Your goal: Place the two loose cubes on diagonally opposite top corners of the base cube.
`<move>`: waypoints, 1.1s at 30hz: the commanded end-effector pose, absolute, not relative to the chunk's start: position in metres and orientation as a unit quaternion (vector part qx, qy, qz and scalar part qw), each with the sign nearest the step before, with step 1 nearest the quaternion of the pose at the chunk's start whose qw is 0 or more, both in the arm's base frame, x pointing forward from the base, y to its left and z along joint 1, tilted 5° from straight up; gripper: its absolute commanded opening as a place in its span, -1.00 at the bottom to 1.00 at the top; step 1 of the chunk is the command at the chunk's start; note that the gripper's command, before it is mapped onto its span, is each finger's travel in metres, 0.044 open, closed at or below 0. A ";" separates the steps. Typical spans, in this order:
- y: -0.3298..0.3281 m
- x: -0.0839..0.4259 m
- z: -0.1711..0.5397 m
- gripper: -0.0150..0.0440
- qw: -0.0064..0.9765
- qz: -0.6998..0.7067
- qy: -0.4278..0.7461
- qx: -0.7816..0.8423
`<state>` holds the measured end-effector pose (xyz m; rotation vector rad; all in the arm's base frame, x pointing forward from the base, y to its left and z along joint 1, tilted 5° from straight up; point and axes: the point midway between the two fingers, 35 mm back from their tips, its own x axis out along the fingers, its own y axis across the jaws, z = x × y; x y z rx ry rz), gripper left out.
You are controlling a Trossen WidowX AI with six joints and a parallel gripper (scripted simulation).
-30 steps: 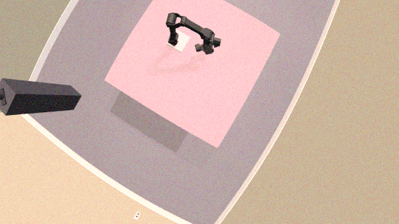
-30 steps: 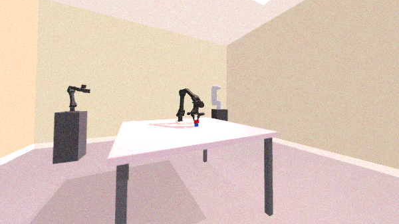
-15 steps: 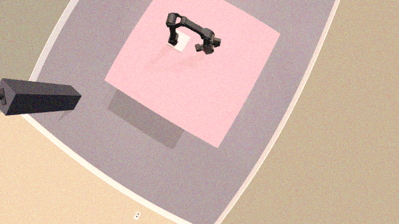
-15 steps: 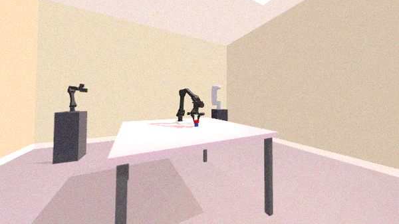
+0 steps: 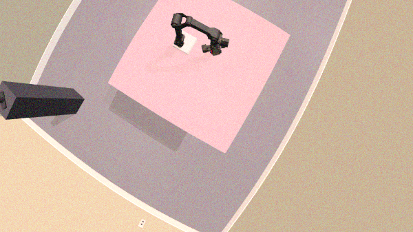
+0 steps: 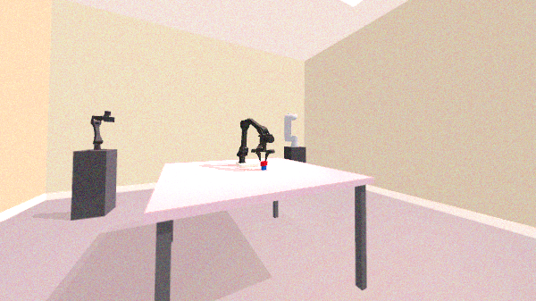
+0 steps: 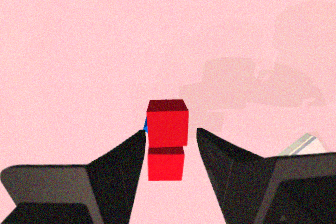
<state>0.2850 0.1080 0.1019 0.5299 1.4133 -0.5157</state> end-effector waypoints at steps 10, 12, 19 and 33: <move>0.109 0.285 0.122 0.20 0.702 -0.229 0.630 0.242; 0.109 0.285 0.125 0.20 0.702 -0.229 0.630 0.242; 0.110 0.284 0.135 0.20 0.702 -0.229 0.630 0.242; 0.110 0.283 0.150 0.20 0.702 -0.229 0.630 0.242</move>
